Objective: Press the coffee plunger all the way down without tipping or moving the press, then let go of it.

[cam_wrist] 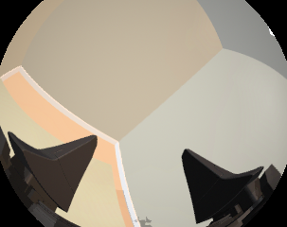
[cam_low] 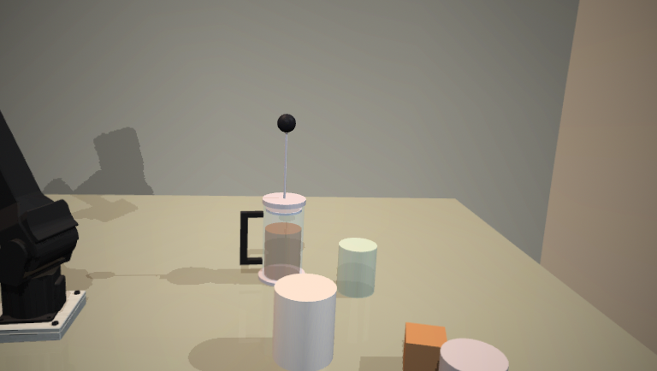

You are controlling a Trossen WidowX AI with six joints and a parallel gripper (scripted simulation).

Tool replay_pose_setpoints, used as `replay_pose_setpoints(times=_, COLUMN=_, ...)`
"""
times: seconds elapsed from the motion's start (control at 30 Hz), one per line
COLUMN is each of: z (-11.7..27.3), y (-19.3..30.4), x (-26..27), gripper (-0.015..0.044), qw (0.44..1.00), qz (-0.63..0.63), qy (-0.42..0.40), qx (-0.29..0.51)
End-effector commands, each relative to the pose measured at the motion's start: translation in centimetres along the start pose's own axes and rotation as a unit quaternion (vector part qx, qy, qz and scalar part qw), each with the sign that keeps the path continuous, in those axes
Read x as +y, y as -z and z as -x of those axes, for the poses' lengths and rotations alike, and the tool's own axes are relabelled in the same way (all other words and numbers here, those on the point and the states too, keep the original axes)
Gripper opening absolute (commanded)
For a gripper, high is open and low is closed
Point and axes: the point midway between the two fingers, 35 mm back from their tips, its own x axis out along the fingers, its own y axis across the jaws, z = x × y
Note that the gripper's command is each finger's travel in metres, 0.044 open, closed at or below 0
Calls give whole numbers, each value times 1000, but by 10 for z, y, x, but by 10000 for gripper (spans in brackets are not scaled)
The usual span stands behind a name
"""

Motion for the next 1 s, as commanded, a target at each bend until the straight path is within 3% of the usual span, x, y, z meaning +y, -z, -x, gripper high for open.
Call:
replay_pose_setpoints(times=0.0, z=0, y=-1, x=1, gripper=426, qw=1000, qz=0, qy=-2, qx=-2)
replay_pose_setpoints(times=0.17, z=7, y=-15, x=31, gripper=440, qw=997, qz=-5, qy=-62, qx=-53)
replay_pose_setpoints(times=0.5, z=82, y=-49, x=146, gripper=440, qw=919, qz=-21, qy=-332, qx=-213)
replay_pose_setpoints(times=0.73, z=175, y=-39, x=211, gripper=440, qw=801, qz=-14, qy=-535, qx=-270)
replay_pose_setpoints(times=0.97, z=274, y=4, x=243, gripper=440, qw=649, qz=18, qy=-712, qx=-268)
